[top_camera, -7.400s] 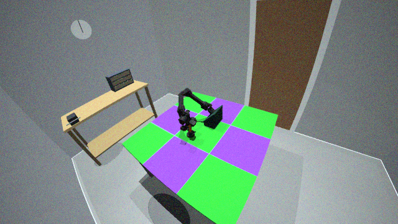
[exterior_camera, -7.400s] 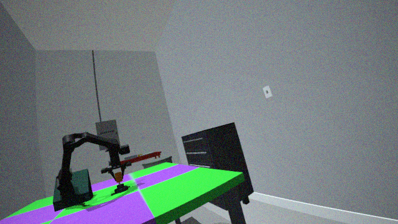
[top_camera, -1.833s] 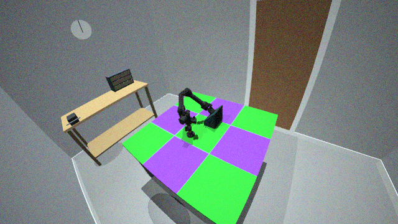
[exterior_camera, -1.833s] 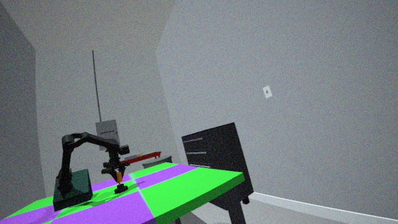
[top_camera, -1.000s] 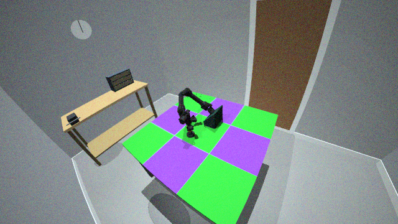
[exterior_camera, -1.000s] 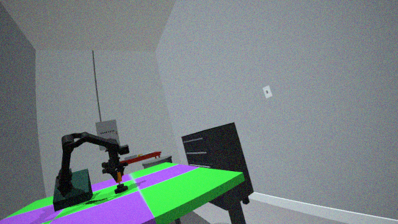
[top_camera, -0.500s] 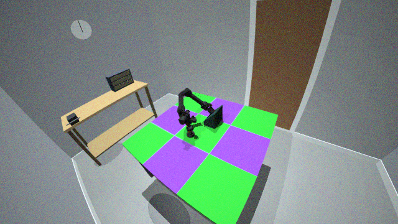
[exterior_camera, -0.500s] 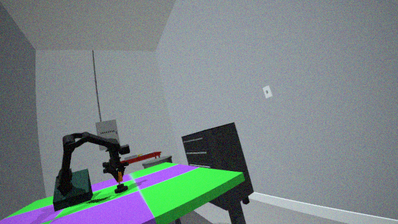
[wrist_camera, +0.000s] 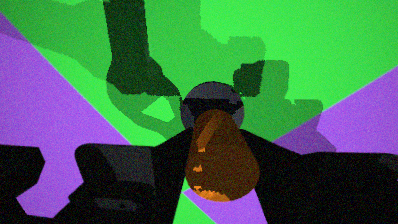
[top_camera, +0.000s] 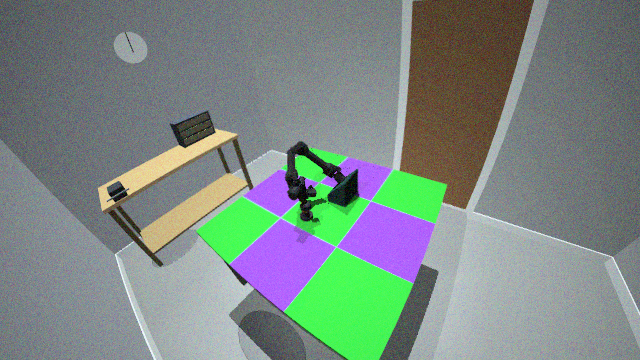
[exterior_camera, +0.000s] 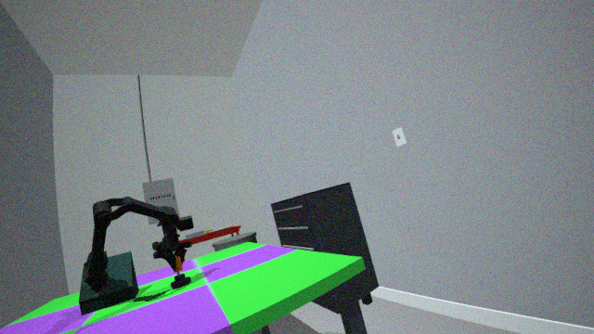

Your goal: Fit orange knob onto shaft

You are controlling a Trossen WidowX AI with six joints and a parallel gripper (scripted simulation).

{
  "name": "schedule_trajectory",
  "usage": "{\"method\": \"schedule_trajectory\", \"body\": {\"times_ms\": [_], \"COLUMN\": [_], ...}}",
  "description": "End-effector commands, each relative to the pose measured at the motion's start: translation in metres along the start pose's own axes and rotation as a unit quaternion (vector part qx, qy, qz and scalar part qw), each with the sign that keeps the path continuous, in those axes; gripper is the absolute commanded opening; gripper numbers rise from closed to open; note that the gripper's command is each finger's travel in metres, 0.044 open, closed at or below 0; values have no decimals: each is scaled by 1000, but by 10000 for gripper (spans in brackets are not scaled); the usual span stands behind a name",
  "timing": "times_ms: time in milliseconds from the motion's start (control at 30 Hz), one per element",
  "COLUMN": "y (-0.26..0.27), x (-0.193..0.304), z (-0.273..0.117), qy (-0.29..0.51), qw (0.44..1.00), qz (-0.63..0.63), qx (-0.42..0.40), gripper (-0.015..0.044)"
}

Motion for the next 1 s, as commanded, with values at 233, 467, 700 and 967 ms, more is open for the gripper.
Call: {"method": "schedule_trajectory", "body": {"times_ms": [233, 467, 700, 967], "y": [2, 0, 0, 1], "x": [1, 2, 1, 0], "z": [-1, -1, 1, 3], "qy": [1, 1, 1, 1], "qw": [1000, 1000, 1000, 1000], "qz": [2, 2, 2, 2], "qx": [1, 1, 1, 1], "gripper": [0, 0, 0, 0]}}
Point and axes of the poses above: the point midway between the two fingers, 35 mm back from their tips, its own z axis out along the fingers, its own y axis across the jaws, x = y × z, the point moved 7 cm from there along -z, back along the fingers, and after that the axes turned 6 degrees about -z, right-handed, at the moved point
